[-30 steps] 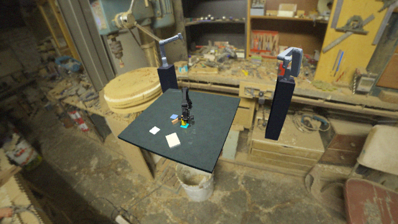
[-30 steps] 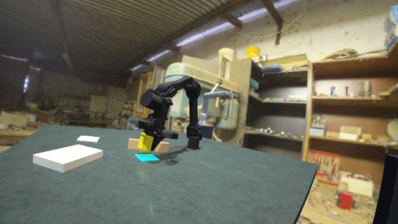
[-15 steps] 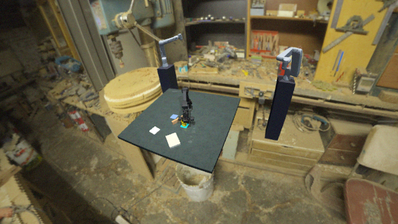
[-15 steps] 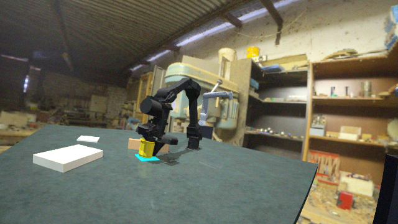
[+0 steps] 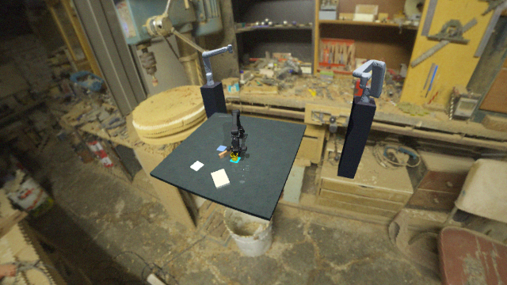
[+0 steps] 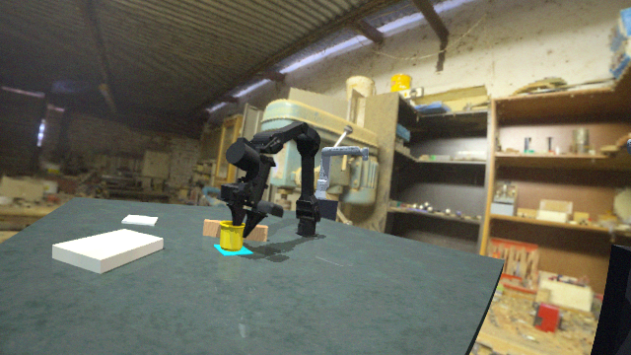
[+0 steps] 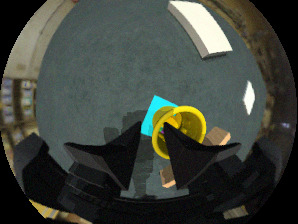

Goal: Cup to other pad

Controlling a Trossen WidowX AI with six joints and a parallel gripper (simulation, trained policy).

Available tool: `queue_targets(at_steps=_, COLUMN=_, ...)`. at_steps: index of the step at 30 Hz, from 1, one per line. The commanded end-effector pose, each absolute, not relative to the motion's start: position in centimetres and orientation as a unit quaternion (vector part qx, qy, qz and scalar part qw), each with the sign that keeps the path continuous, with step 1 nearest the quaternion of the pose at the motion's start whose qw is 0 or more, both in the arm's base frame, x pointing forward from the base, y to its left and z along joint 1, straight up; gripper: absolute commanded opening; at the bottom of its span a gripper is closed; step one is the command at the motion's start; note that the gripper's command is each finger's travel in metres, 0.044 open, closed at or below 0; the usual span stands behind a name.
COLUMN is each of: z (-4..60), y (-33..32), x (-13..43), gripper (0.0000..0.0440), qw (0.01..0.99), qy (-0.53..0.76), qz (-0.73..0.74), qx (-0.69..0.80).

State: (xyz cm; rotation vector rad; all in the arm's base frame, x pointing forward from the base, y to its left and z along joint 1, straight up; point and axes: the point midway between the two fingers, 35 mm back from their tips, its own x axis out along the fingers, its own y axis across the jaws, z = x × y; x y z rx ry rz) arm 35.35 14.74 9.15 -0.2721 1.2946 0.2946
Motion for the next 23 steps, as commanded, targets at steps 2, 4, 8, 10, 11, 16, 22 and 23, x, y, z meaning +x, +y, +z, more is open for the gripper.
queue_targets(at_steps=2, z=10.4, y=14.6, x=34.6, gripper=0.0161, qw=0.783, qy=0.595, qz=0.141, qx=-0.112)
queue_targets(at_steps=4, z=10.9, y=14.5, x=34.4, gripper=0.0168, qw=0.786, qy=0.593, qz=0.141, qx=-0.107)
queue_targets(at_steps=8, z=12.1, y=14.4, x=34.0, gripper=0.0182, qw=0.791, qy=0.587, qz=0.142, qx=-0.096)
queue_targets(at_steps=10, z=12.8, y=14.3, x=33.9, gripper=0.019, qw=0.795, qy=0.583, qz=0.142, qx=-0.09)
queue_targets(at_steps=11, z=13.1, y=14.3, x=33.8, gripper=0.0194, qw=0.797, qy=0.58, qz=0.142, qx=-0.087)
queue_targets(at_steps=16, z=14.8, y=14.0, x=33.8, gripper=0.0245, qw=0.809, qy=0.567, qz=0.14, qx=-0.075)
queue_targets(at_steps=22, z=16.7, y=13.5, x=33.9, gripper=0.0388, qw=0.82, qy=0.553, qz=0.133, qx=-0.059)
queue_targets(at_steps=23, z=17.0, y=13.4, x=34.0, gripper=0.0414, qw=0.823, qy=0.55, qz=0.132, qx=-0.056)
